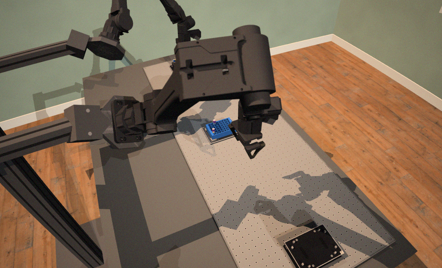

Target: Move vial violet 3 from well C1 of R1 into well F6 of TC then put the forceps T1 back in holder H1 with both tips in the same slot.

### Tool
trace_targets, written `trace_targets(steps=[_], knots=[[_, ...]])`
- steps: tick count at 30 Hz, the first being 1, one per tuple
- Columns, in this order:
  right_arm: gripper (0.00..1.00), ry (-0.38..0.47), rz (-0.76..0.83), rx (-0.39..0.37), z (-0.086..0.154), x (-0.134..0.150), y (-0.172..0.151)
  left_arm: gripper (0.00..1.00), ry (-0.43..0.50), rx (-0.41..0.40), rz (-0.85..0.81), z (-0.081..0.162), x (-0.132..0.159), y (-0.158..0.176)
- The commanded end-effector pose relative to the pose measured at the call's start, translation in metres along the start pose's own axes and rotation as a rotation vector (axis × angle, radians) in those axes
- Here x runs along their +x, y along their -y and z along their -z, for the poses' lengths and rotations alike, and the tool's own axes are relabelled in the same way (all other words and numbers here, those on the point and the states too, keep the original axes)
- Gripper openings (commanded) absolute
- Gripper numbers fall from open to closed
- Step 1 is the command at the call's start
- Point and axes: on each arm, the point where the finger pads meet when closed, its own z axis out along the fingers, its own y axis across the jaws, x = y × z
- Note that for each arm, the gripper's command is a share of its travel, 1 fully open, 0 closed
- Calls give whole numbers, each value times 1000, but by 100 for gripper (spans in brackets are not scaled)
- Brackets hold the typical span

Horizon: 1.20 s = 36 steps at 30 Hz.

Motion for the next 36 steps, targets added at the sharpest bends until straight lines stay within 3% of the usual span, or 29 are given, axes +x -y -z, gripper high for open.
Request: trace_targets(steps=[1,36], knots=[[100,28,-37,9,4,-13,6,7,-8,-8,0,-12,0,-6],[100,28,-37,9,4,-13,6,7,-7,-9,1,-20,-1,-7]])
